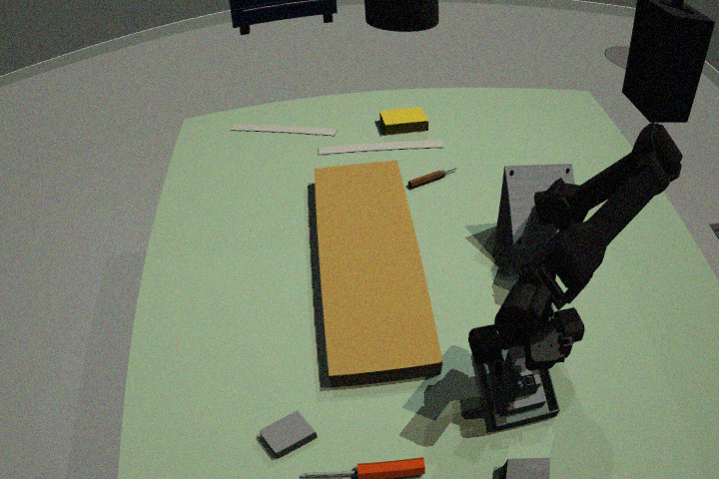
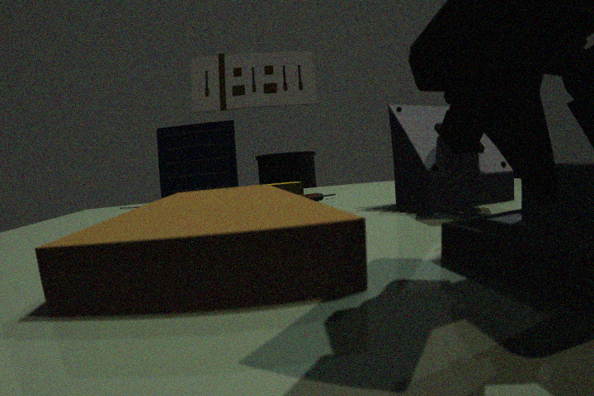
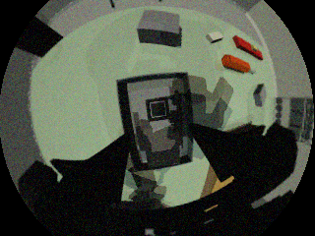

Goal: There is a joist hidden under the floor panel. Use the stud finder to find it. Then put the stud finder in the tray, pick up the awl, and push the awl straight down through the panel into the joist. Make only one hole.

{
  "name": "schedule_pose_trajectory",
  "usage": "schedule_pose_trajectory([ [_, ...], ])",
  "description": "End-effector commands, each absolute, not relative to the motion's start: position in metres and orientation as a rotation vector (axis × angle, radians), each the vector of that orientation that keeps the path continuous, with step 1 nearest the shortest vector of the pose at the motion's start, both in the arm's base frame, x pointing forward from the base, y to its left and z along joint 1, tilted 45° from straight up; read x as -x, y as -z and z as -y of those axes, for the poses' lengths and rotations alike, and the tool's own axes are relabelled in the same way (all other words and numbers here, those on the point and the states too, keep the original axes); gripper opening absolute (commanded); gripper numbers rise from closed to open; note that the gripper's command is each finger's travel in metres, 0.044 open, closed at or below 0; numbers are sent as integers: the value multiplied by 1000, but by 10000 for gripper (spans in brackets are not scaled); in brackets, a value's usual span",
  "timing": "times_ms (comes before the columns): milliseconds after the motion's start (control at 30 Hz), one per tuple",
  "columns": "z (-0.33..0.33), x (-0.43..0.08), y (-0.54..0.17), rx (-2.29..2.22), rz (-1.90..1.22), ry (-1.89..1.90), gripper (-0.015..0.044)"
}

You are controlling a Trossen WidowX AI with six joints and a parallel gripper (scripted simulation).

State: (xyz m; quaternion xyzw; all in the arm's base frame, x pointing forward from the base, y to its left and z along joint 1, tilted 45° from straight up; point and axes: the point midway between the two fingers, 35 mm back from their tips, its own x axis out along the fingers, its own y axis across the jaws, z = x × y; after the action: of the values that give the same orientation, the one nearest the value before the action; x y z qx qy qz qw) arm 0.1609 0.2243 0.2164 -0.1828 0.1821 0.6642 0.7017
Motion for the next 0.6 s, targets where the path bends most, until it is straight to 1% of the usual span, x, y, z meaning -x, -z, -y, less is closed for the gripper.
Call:
schedule_pose_trajectory([
  [0,-201,-163,-242,416,-395,-1474,440],
  [100,-176,-156,-269,403,-389,-1472,440],
  [233,-170,-154,-275,397,-386,-1470,440],
  [267,-180,-161,-259,404,-409,-1466,440],
  [333,-177,-170,-254,403,-433,-1440,440],
  [467,-158,-211,-230,395,-546,-1323,440],
  [567,-146,-232,-216,386,-605,-1267,440],
])
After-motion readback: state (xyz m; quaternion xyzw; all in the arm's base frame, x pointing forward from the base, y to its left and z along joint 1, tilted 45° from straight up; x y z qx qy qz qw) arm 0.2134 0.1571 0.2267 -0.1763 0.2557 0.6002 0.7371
